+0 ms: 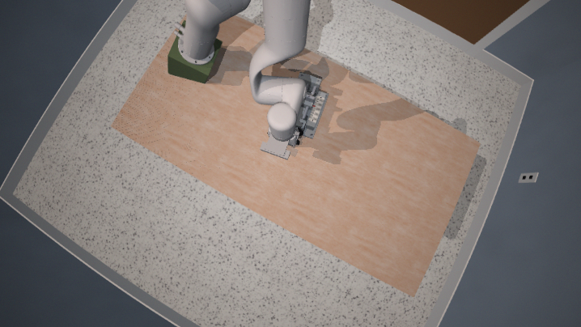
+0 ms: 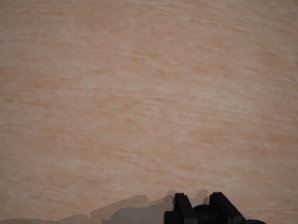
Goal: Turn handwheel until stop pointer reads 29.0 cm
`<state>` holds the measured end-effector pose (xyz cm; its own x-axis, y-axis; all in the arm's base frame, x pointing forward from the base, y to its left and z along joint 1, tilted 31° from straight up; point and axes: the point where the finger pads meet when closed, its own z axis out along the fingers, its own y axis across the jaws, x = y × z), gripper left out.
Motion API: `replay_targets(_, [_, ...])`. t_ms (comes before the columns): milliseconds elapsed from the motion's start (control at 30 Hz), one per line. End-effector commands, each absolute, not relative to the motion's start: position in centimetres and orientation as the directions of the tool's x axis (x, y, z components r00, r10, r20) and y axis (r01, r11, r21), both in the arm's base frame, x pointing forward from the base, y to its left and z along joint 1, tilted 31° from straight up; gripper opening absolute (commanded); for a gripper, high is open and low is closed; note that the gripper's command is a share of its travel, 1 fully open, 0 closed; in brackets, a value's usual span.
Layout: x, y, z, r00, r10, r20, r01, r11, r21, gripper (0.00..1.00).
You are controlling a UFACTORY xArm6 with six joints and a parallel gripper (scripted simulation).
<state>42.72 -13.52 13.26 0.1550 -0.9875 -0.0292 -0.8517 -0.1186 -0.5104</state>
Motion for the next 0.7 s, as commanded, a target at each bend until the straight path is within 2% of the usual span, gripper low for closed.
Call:
replay_targets(0, [44.3,-13.3,14.2,0.159,-0.987,-0.027,-0.847,-0.122,-0.518,0.06])
replay_targets(667, [45.4,-13.2,17.5,0.159,-0.987,-0.027,-0.847,-0.122,-0.518,0.06])
